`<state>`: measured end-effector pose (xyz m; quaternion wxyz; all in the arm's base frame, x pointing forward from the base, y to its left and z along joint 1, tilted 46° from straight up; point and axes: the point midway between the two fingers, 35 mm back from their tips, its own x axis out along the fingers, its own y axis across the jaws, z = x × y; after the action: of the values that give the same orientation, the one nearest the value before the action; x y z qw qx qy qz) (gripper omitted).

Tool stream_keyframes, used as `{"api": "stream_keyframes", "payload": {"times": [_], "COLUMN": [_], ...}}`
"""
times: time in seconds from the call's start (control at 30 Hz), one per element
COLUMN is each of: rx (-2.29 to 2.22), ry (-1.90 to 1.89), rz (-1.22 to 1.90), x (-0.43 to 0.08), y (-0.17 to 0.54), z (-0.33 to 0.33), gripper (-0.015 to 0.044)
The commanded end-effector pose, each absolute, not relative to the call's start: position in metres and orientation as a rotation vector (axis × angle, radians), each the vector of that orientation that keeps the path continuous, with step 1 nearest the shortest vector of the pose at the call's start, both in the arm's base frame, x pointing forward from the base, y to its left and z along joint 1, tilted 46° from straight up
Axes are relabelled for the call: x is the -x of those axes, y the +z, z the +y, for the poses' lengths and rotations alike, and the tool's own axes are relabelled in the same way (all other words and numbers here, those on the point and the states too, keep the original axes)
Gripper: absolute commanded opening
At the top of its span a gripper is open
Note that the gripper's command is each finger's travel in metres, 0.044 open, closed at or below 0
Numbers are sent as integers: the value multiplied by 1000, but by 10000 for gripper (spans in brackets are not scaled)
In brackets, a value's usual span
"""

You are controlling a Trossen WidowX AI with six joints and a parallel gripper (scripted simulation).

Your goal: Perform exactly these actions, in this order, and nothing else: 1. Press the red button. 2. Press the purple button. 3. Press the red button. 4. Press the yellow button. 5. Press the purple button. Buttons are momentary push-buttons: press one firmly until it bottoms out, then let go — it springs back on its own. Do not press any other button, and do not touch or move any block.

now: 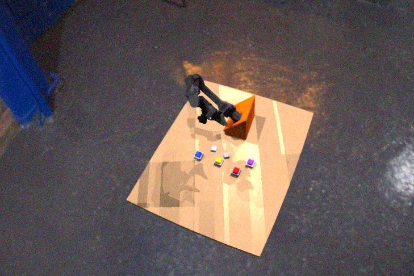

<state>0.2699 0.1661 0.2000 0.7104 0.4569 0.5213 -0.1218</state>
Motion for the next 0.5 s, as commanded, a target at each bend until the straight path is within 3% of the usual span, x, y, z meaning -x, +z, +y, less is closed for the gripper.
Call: {"api": "stream_keyframes", "payload": {"times": [0.0,0.47], "rx": [-803,195], "ry": [-403,-748], "rz": [1175,1385], "x": [-292,-322], "y": [156,-7], "z": [150,61], "gripper": [400,400]}}
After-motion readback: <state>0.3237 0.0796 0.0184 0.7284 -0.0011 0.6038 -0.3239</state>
